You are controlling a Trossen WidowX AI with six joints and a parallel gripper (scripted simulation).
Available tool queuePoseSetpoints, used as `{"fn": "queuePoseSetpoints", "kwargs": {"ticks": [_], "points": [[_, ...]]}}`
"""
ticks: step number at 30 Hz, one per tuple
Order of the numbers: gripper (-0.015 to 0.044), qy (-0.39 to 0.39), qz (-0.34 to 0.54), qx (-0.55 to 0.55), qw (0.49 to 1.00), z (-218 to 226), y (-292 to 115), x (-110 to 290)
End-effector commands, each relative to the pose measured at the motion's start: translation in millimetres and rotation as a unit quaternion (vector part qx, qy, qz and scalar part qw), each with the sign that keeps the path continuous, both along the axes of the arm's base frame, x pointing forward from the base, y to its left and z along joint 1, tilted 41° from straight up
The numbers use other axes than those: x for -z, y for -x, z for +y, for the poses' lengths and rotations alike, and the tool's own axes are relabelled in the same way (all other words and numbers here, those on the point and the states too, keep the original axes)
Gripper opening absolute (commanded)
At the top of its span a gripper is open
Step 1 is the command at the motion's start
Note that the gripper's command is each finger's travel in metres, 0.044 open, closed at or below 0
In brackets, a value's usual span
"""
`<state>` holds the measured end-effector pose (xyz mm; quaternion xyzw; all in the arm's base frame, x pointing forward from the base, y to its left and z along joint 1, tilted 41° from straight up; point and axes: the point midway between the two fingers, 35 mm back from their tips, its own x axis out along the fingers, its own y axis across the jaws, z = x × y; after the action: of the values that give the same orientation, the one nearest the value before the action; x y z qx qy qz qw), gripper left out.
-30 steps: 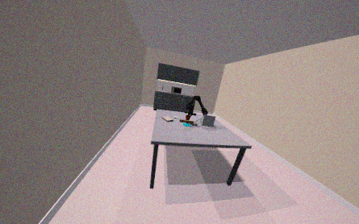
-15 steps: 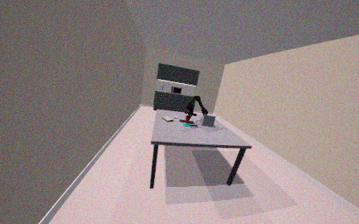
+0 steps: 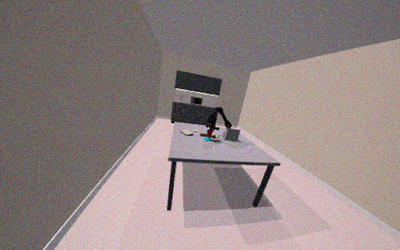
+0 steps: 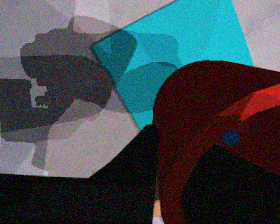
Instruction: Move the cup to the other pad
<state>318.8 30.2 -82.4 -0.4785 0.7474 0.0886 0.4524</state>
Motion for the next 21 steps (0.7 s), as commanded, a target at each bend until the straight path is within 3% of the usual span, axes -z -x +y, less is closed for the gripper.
{"fn": "queuePoseSetpoints", "kwargs": {"ticks": [1, 21], "points": [[0.0000, -0.002, -0.002, 0.003, 1.000, 1.3, -1.4, 3.2], [0.0000, -0.001, -0.002, 0.003, 1.000, -23.2, 3.0, 32.8]]}}
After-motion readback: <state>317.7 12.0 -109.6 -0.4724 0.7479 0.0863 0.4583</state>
